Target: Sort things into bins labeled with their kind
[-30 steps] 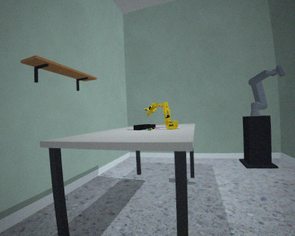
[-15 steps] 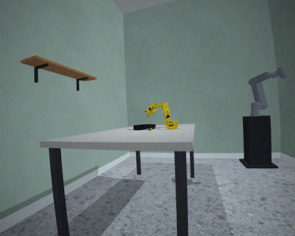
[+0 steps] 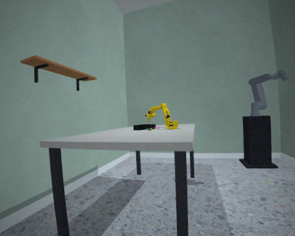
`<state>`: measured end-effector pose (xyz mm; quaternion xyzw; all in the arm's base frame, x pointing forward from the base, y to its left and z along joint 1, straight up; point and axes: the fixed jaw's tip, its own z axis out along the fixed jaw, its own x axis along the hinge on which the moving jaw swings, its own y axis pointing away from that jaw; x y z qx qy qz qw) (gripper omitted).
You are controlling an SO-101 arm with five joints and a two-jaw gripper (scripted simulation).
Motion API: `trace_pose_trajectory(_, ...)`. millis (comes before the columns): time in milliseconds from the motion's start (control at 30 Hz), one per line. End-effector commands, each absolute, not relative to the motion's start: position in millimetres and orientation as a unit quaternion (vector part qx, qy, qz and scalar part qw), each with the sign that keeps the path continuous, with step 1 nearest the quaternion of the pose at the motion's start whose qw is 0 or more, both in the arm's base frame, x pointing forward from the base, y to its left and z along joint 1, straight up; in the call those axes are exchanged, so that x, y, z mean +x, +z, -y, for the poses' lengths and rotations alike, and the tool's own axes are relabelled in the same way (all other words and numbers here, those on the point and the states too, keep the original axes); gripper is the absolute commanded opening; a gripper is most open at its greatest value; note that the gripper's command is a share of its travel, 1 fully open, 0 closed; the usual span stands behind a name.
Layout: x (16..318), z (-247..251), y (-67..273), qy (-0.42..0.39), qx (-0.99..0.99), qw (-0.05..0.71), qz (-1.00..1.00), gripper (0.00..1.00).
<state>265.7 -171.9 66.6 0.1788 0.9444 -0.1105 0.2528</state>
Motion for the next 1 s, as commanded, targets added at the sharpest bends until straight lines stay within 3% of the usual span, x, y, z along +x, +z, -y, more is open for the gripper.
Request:
trace_pose_trajectory(0, 270.0, 178.7, 78.5, -0.124, 0.178, 0.277, -0.936, 1.00)
trace_pose_trajectory(967, 269.3, 178.3, 76.0, -0.122, 0.178, 0.273, -0.938, 1.00)
